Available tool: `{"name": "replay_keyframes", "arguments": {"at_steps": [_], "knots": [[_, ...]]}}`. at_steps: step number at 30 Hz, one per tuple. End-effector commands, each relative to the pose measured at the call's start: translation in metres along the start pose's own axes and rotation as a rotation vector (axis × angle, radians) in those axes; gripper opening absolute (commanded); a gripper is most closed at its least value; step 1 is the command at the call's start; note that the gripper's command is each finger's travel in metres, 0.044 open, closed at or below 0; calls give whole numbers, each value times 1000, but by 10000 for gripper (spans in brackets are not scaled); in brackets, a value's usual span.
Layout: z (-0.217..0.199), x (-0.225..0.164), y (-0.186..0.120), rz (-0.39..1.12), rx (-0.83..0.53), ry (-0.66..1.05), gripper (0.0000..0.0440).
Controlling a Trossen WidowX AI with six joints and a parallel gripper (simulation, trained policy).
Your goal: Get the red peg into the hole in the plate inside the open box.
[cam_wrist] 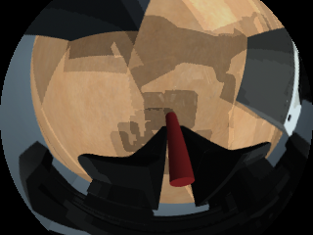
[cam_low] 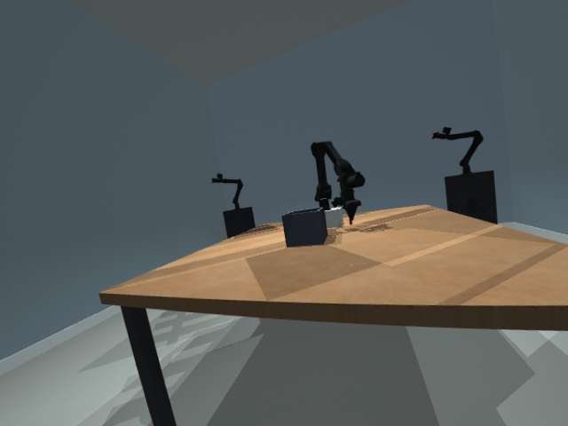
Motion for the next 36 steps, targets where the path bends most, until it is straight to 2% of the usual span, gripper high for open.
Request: {"name": "replay_keyframes", "arguments": {"at_steps": [1,19,36], "knots": [[6,-3,-12,29,32,11,0],[41,-5,-78,105,210,-3,0],[73,35,-134,38,312,0,0]]}}
Point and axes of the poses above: the point midway between the two fingers, 35 mm back from their tips, its own y axis out along the fingers, its own z axis across the jaws, x = y × z, the point moved 8 cm from there along -y, back along the fingers, and after that the axes turned 13 degrees about y, right-handed, at the moved point
